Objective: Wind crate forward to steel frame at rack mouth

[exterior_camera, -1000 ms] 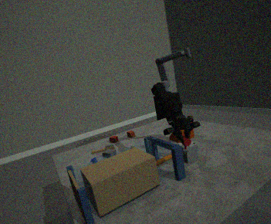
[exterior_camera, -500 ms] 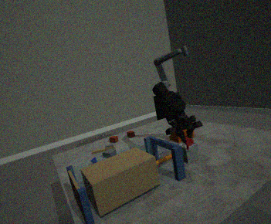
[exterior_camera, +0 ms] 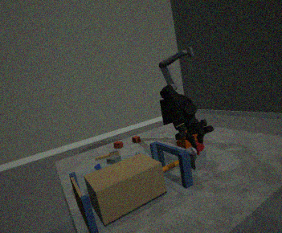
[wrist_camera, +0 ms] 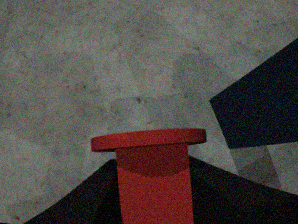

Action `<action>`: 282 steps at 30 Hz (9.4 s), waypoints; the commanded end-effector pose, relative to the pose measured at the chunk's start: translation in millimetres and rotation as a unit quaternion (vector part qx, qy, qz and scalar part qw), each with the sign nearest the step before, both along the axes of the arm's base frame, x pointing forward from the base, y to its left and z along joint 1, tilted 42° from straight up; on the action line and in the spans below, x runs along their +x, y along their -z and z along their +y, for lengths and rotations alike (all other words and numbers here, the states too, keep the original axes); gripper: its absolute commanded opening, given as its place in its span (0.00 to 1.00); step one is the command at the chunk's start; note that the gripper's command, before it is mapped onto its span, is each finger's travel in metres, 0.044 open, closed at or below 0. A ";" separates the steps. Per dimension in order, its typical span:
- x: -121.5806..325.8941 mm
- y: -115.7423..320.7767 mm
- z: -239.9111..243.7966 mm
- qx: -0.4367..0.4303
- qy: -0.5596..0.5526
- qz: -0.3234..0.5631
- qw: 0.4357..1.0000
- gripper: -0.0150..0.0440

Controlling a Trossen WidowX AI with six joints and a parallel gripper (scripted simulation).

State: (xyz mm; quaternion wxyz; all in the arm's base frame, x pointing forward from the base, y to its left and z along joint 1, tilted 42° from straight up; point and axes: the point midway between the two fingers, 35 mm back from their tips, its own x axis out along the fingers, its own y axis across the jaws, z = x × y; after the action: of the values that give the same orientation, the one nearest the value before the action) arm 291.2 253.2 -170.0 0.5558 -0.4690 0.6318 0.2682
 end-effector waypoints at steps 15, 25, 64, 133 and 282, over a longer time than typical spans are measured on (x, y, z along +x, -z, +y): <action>-39.0 7.4 17.5 0.009 -0.007 0.024 1.000 0.25; -50.9 7.4 20.7 0.009 -0.007 0.024 1.000 0.25; -97.9 -1.3 22.0 0.009 -0.007 0.026 1.000 0.25; -156.5 -42.7 -15.2 0.007 -0.007 0.029 1.000 0.25; -64.0 -118.4 -135.1 0.001 -0.007 0.026 1.000 0.25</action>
State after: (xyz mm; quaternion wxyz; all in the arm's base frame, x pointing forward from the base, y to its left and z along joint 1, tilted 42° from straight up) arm 211.4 123.9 -49.1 0.5282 -0.4578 0.6485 0.3013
